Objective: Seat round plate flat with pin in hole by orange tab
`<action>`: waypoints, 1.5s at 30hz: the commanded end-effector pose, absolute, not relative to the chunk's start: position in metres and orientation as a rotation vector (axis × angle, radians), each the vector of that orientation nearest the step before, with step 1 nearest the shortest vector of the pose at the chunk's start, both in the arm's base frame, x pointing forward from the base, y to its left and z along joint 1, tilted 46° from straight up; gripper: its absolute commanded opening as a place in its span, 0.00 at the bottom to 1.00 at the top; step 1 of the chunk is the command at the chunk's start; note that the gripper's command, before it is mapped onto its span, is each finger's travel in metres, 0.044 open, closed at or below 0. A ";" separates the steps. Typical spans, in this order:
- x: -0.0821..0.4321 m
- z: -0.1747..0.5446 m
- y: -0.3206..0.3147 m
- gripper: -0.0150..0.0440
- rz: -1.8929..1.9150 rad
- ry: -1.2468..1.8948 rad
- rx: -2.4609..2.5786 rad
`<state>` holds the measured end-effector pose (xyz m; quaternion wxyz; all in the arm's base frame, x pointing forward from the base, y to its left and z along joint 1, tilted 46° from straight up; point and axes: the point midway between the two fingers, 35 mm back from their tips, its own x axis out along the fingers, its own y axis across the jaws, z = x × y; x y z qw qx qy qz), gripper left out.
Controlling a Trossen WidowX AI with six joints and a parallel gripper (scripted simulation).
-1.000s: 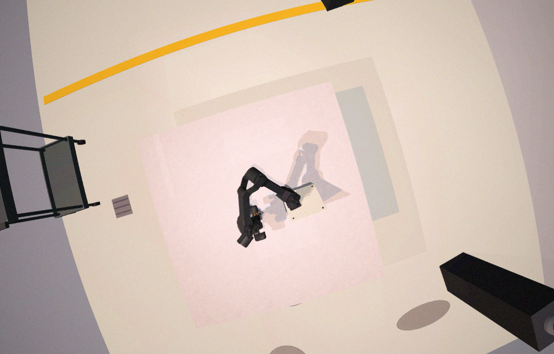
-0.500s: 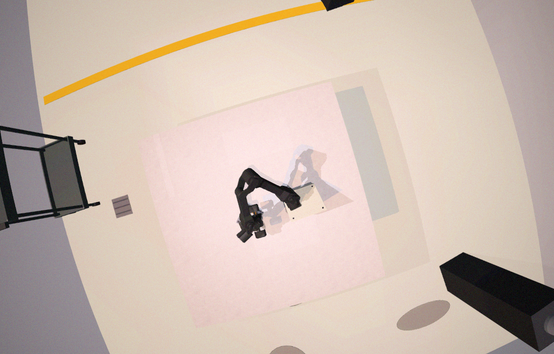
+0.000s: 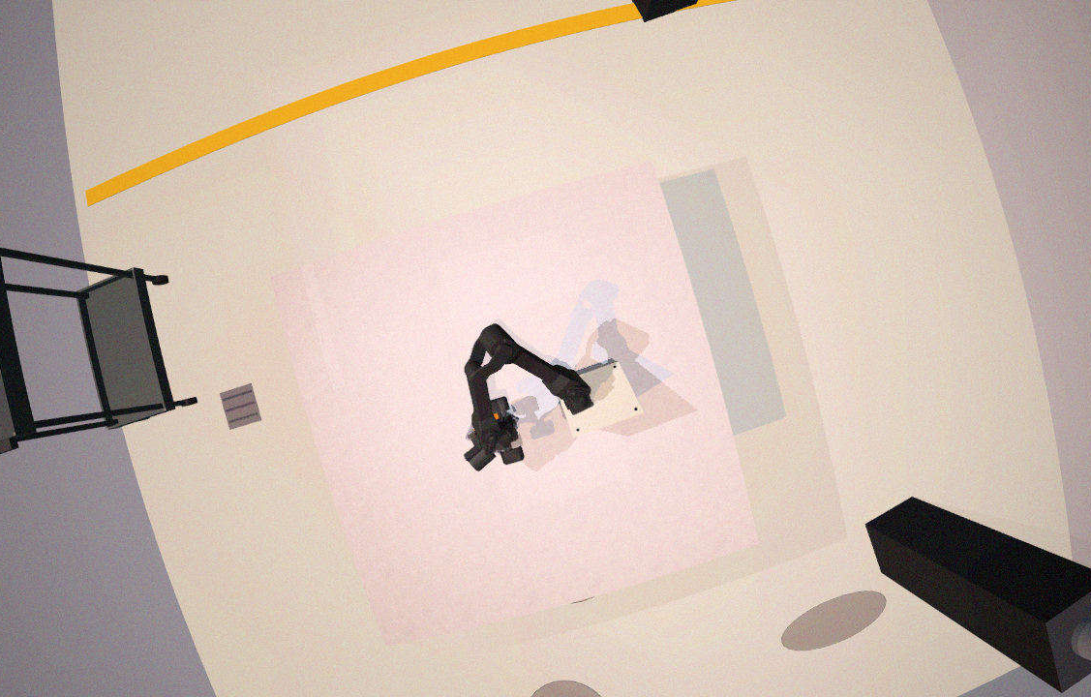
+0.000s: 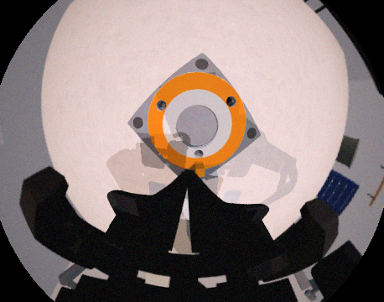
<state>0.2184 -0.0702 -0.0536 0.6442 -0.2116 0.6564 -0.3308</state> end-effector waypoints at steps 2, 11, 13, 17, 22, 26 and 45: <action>0.218 -0.048 -0.076 0.25 -0.759 1.488 -0.484; 0.218 -0.040 -0.083 0.25 -0.760 1.488 -0.485; 0.218 -0.038 -0.085 0.25 -0.760 1.488 -0.485; 0.220 -0.035 -0.089 0.25 -0.760 1.488 -0.485; 0.222 -0.031 -0.093 0.25 -0.760 1.487 -0.485; 0.225 -0.028 -0.096 0.25 -0.760 1.487 -0.485; 0.243 -0.015 -0.109 0.25 -0.761 1.486 -0.485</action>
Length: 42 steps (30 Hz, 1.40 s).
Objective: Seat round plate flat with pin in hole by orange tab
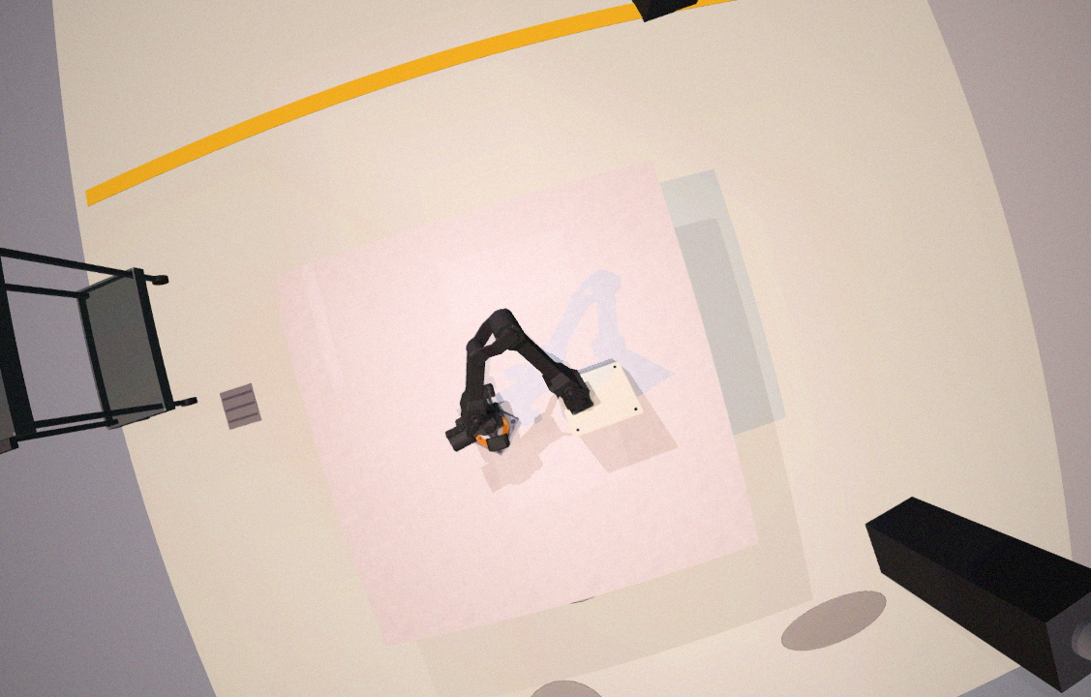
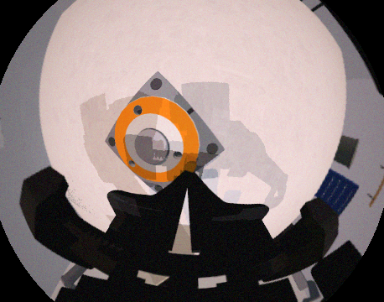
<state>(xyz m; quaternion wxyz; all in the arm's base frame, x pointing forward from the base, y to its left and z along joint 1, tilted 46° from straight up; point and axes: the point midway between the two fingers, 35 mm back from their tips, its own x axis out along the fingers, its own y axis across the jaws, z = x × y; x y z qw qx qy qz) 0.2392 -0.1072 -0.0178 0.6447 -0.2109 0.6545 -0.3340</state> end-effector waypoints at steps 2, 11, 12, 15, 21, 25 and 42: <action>0.246 -0.014 -0.110 0.25 -0.761 1.486 -0.485; 0.257 -0.009 -0.111 0.25 -0.761 1.485 -0.485; 0.258 -0.009 -0.111 0.25 -0.761 1.485 -0.485; 0.262 -0.009 -0.112 0.25 -0.761 1.485 -0.485; 0.269 -0.008 -0.112 0.25 -0.761 1.485 -0.485; 0.275 -0.008 -0.112 0.25 -0.761 1.484 -0.485; 0.286 -0.010 -0.110 0.25 -0.761 1.484 -0.484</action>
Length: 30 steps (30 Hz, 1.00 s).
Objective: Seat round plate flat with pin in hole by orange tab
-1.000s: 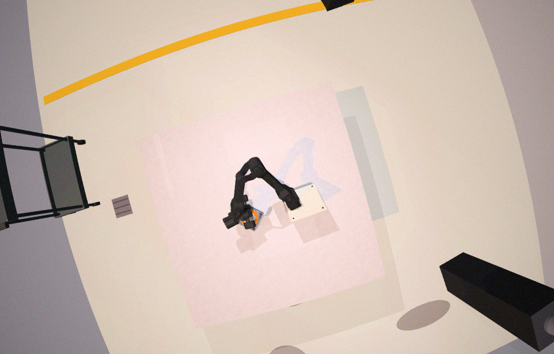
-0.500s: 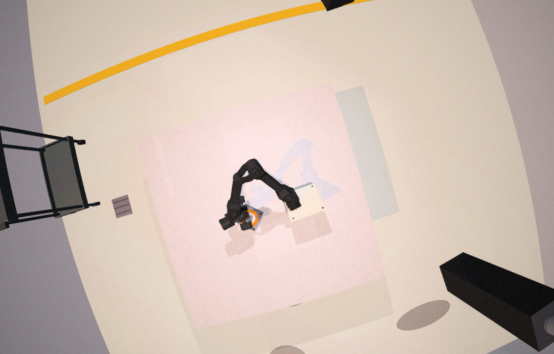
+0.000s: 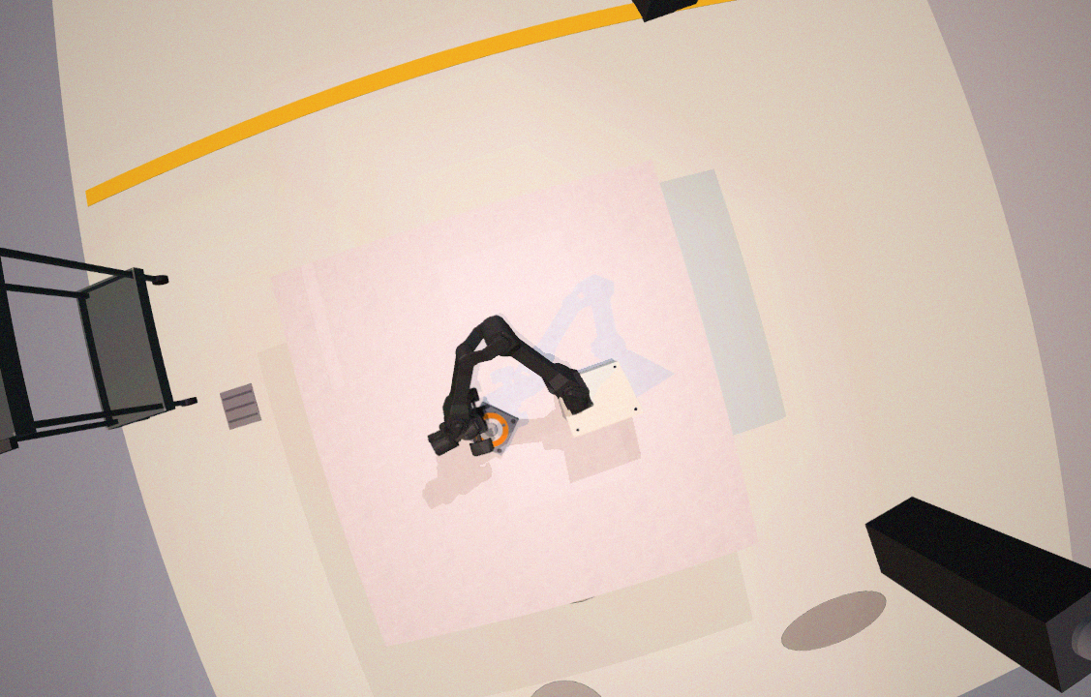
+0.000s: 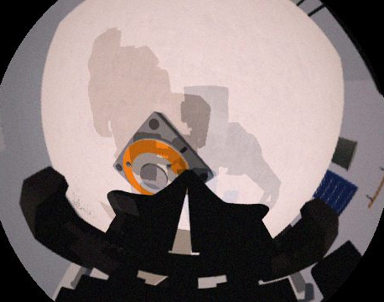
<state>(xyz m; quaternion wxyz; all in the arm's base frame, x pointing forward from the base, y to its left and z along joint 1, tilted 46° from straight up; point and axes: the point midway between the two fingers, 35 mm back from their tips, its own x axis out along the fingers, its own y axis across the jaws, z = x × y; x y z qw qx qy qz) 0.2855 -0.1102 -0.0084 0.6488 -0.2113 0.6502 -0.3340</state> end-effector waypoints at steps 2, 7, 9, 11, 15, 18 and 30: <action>0.287 -0.011 -0.110 0.25 -0.761 1.483 -0.484; 0.290 -0.012 -0.110 0.25 -0.762 1.483 -0.484; 0.291 -0.012 -0.109 0.25 -0.761 1.483 -0.484; 0.291 -0.008 -0.105 0.25 -0.761 1.483 -0.483; 0.293 0.008 -0.090 0.25 -0.760 1.484 -0.482; 0.291 0.017 -0.080 0.25 -0.760 1.484 -0.482; 0.291 0.010 -0.085 0.25 -0.758 1.491 -0.494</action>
